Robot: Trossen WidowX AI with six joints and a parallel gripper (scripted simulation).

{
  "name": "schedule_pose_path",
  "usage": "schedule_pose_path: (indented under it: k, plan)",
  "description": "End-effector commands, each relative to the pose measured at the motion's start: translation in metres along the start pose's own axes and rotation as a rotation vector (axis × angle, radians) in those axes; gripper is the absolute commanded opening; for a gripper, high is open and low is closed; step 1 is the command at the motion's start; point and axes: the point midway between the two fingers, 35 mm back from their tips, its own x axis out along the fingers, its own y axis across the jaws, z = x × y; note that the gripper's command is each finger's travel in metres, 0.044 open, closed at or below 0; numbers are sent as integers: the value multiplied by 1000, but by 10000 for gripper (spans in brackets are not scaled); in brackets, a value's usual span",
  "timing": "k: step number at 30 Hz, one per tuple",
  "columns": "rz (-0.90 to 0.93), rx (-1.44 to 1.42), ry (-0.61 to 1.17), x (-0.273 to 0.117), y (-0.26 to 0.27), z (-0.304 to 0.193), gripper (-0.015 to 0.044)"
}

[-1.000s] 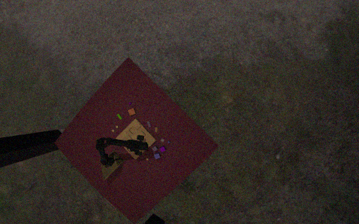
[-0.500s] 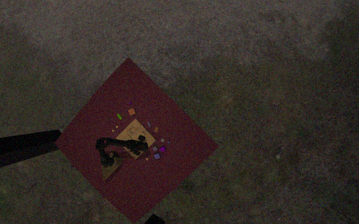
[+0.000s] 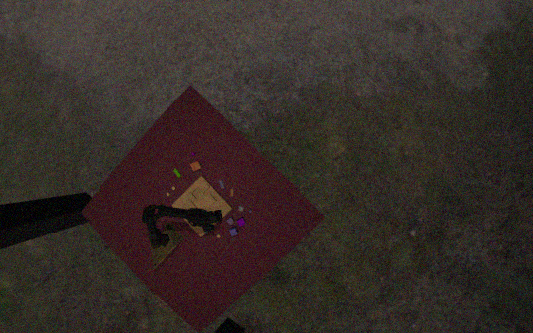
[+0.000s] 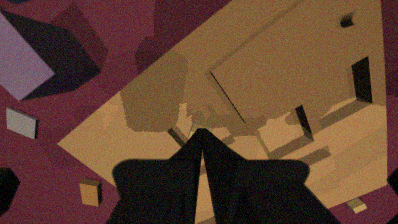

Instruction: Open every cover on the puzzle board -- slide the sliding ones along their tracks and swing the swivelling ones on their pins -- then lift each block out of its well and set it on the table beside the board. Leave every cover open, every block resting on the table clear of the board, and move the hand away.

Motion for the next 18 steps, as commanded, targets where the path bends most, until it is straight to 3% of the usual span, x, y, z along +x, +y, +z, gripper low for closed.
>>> schedule_pose_path:
  k: [1, 18]
  plan:
    - [-5, 291, 0, 2, -2, 0, 0]
    - [-2, 284, 0, -8, 1, -2, 0]
